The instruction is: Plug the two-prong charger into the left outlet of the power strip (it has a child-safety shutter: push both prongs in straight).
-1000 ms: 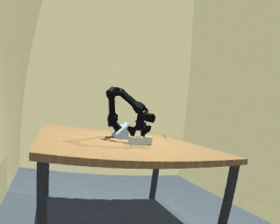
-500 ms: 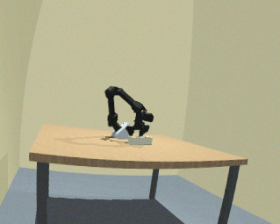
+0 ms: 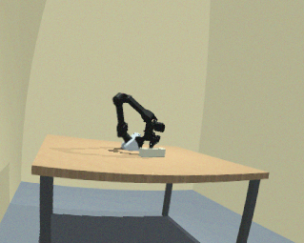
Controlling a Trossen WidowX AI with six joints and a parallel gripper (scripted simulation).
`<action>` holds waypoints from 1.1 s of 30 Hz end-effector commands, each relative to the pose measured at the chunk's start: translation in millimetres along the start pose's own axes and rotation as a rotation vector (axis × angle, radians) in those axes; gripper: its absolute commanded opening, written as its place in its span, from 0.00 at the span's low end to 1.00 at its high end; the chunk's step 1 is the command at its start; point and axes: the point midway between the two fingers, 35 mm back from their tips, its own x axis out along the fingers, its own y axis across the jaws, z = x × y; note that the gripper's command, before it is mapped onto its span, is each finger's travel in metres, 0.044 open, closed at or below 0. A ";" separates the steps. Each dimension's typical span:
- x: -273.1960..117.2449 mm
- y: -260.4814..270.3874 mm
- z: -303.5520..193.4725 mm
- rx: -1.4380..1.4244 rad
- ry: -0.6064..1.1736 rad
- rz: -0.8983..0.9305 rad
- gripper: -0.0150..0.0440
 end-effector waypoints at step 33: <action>-78.3 1.7 3.7 0.136 -0.613 -0.024 1.00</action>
